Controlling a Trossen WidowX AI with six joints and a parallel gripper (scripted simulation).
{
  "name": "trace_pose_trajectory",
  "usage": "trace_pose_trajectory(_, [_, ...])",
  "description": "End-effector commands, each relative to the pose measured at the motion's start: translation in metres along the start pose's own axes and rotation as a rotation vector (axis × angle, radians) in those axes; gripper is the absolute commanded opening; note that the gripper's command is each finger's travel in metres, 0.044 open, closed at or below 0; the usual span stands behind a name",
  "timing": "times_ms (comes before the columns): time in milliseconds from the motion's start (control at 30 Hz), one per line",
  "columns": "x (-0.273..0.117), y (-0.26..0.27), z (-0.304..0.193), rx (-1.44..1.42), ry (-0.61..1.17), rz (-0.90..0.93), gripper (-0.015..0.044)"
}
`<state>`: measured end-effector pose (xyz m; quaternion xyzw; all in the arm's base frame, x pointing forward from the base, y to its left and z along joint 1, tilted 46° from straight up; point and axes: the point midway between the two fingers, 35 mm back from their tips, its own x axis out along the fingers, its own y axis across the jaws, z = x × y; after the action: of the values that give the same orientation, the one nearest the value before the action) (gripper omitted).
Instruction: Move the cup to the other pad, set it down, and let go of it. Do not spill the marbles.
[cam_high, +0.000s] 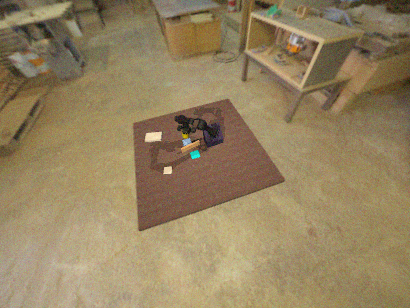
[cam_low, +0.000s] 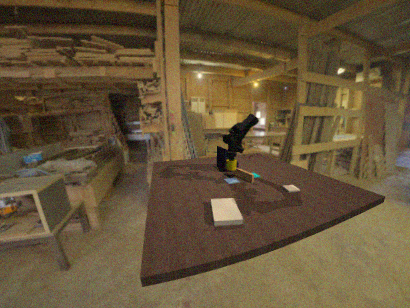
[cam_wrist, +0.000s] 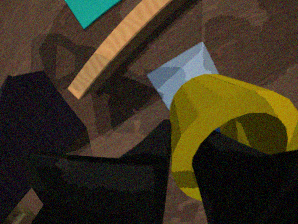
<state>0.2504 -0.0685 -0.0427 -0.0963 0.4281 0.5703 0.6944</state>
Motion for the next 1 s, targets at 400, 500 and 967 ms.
trace_pose_trajectory(400, [-0.001, 0.013, 0.017, -0.003, 0.002, 0.0, 0.0])
trace_pose_trajectory(500, [-0.001, 0.016, 0.022, -0.003, 0.002, 0.0, 0.0])
trace_pose_trajectory(967, [-0.003, 0.033, 0.044, -0.005, 0.002, 0.0, 0.0])
